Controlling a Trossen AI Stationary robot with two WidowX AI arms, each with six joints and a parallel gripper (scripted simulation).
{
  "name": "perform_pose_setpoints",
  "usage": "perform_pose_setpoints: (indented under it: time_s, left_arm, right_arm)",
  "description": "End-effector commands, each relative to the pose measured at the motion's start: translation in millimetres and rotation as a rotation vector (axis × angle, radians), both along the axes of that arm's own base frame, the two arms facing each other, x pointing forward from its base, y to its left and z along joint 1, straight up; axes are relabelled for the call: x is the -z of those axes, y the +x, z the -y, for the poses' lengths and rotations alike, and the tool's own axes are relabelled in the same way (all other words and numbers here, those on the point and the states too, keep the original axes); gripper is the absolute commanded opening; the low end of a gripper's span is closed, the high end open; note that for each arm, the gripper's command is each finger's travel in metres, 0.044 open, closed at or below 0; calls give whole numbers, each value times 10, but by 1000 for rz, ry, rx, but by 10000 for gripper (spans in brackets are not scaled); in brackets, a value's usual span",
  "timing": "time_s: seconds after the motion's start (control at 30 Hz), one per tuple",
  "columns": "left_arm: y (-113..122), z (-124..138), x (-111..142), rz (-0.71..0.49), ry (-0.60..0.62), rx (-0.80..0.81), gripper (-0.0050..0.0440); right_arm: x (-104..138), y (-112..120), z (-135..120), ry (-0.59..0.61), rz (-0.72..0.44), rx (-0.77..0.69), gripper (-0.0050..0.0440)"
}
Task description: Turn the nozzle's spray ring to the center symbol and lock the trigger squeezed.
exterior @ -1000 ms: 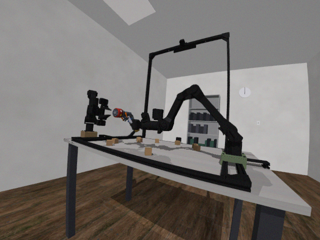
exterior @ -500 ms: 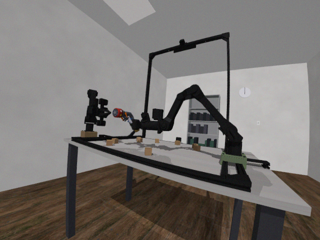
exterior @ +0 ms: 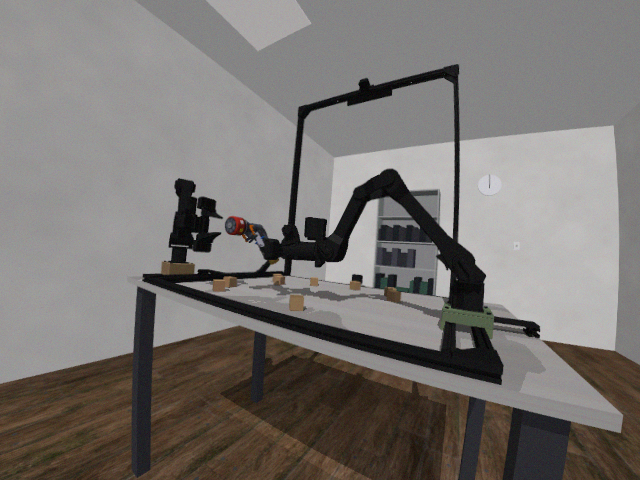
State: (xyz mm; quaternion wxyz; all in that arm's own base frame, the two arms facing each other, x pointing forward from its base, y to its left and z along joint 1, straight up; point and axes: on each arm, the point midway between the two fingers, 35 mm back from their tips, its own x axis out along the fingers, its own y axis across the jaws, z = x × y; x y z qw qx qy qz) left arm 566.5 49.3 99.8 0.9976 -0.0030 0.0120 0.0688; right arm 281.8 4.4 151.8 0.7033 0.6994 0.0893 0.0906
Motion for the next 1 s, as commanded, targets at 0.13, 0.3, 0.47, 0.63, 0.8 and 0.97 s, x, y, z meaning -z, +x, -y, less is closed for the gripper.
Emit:
perform_pose_setpoints:
  time_s: [0.13,0.3,0.47,0.63,0.8,0.97]
  left_arm:
    - [16,-1,-77,24,8,-2,0]
    - [16,-1,-77,24,8,-2,0]
    - [16,-1,-77,24,8,-2,0]
    - [16,-1,-77,24,8,-2,0]
    - [16,-1,-77,24,8,-2,0]
    - [16,-1,-77,24,8,-2,0]
  right_arm:
    - [10,-4,3,0,1,-1,264]
    - [11,-5,4,0,1,-1,192]
    - [11,-5,4,0,1,-1,72]
    - [11,-5,4,0,1,-1,0]
    - [11,-5,4,0,1,-1,0]
    - [11,-5,4,0,1,-1,0]
